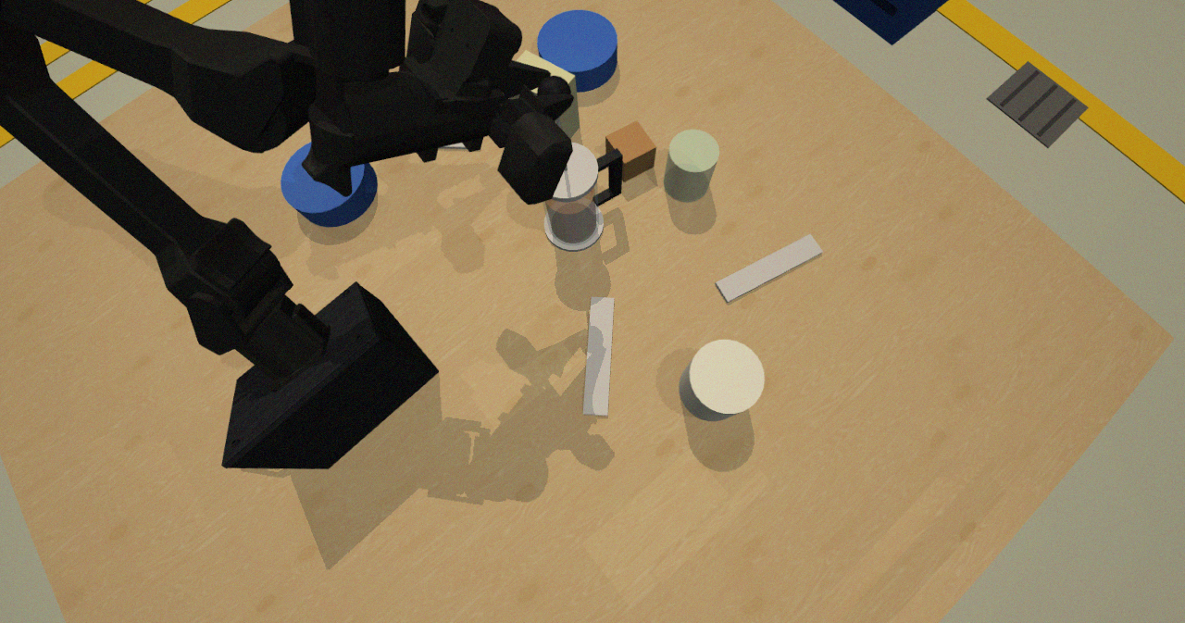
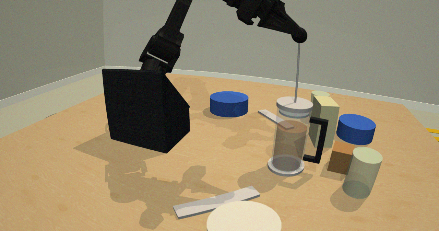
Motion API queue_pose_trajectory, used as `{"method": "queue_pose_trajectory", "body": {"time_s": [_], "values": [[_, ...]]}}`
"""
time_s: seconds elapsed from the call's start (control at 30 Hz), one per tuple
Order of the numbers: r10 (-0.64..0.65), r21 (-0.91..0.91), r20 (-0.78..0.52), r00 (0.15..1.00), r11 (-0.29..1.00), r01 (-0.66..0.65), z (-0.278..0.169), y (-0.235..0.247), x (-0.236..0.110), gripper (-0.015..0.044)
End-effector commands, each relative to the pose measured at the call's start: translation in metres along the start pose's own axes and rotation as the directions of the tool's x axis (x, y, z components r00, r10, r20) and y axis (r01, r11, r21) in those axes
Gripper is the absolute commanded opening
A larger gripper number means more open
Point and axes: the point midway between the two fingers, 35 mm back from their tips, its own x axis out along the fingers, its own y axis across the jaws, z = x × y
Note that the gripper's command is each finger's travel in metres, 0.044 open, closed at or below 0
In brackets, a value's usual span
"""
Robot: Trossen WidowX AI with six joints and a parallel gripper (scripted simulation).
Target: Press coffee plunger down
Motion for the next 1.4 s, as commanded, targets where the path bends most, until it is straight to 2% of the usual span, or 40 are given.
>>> {"method": "queue_pose_trajectory", "body": {"time_s": [0.0, 1.37], "values": [[-0.001, 0.004, 0.000, 1.000, 1.000, 0.001, 0.000, 0.000, 0.000, 0.0122], [-0.005, 0.003, -0.006, 1.000, 1.000, 0.005, -0.045, -0.006, 0.039, 0.0122]]}}
